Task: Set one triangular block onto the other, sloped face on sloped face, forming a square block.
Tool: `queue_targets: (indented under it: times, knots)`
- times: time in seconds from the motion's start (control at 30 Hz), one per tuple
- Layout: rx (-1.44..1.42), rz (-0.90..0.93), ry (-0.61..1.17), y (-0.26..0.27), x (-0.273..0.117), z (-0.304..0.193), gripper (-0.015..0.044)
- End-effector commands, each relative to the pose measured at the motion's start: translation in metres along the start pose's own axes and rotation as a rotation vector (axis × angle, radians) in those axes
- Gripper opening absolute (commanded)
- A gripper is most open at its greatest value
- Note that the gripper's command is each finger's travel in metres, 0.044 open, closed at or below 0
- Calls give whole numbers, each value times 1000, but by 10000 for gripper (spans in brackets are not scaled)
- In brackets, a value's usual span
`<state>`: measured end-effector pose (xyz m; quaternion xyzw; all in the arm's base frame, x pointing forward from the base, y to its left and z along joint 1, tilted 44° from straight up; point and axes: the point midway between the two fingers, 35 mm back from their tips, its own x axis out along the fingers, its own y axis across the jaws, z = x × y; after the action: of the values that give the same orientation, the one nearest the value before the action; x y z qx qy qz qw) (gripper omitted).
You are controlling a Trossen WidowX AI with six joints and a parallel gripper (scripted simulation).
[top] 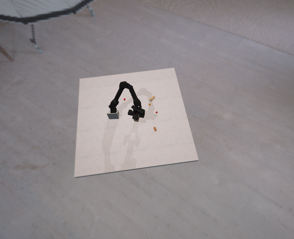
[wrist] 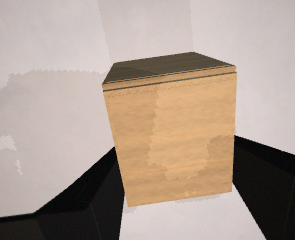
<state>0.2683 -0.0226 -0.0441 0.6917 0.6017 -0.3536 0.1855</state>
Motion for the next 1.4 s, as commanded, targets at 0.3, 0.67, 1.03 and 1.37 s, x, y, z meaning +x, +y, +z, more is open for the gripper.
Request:
queue_targets:
  times: [0.3,0.67,1.03,1.37]
  knots:
    - [4,1,2,0,1,0,0]
    - [2,0,2,0,1,0,210]
    - [2,0,2,0,1,0,440]
    - [3,3,-6,6,-49,2,440]
